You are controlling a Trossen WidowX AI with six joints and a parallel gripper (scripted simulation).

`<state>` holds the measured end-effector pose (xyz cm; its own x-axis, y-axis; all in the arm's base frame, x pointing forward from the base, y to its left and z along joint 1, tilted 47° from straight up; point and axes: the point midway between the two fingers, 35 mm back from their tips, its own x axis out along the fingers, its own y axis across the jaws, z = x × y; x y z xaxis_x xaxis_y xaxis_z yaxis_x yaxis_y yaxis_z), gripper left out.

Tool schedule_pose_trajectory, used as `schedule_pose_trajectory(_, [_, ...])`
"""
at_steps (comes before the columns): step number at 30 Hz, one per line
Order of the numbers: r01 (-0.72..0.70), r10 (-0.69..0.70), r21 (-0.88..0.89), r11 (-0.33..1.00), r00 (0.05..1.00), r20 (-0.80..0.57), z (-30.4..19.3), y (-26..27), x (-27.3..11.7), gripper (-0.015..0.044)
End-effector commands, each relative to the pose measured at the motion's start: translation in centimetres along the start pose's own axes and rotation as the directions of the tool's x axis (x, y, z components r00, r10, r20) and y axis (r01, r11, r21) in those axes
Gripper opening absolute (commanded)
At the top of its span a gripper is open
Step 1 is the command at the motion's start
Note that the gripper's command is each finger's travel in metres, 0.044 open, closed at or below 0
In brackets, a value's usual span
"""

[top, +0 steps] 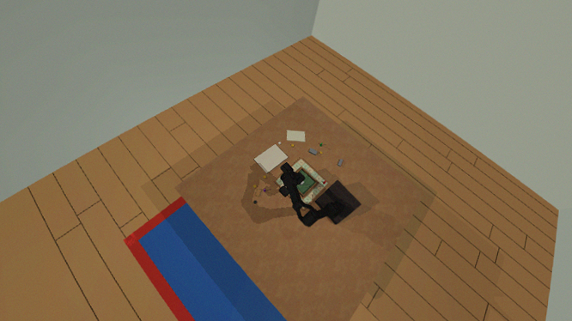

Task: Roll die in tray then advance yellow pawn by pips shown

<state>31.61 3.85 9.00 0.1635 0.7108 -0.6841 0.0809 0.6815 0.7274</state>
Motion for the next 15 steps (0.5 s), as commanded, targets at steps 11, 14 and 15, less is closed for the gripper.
schedule_pose_trajectory(11, [0.059,-0.059,-0.001,0.998,0.998,0.022,-4.5,-7.4,-6.8,0.0440])
schedule_pose_trajectory(14, [0.054,-0.054,-0.002,0.999,0.998,0.014,-7.6,-9.6,-8.5,0.0440])
schedule_pose_trajectory(15, [0.047,-0.047,-0.004,0.999,0.999,0.012,-8.7,-10.2,-8.9,0.0440])
